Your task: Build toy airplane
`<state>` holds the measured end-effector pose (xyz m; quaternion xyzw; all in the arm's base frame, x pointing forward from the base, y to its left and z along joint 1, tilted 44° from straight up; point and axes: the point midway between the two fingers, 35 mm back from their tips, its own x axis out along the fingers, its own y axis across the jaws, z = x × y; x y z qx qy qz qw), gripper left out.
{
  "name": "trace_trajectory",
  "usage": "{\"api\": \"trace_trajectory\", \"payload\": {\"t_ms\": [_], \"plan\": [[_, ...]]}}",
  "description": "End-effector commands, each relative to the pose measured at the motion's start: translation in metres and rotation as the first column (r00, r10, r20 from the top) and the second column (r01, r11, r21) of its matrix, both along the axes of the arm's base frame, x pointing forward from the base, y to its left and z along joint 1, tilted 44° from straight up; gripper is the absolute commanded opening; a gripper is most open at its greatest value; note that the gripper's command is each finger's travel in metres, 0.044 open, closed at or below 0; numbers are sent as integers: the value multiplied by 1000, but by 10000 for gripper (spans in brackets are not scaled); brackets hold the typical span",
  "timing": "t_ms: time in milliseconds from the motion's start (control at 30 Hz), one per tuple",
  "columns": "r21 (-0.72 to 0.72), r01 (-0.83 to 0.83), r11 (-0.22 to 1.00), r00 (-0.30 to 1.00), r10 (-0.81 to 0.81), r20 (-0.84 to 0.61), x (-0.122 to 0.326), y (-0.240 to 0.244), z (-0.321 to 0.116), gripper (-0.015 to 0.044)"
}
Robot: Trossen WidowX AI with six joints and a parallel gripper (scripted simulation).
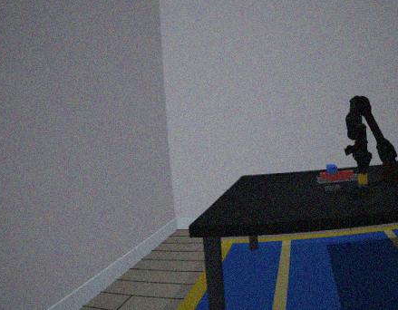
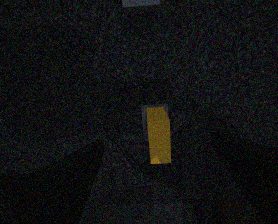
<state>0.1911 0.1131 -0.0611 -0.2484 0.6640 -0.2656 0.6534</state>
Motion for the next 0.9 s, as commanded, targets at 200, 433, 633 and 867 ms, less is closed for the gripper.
{"api": "trace_trajectory", "payload": {"t_ms": [200,433,633,867], "plan": [[-11,-4,1000,1000,4,-10,-2,-15,-13,440],[-12,-4,1000,1000,3,-10,-3,-23,-21,440],[-13,-3,1000,1000,3,-10,-4,-28,-25,440],[-13,-3,1000,1000,3,-10,-4,-28,-25,256]]}}
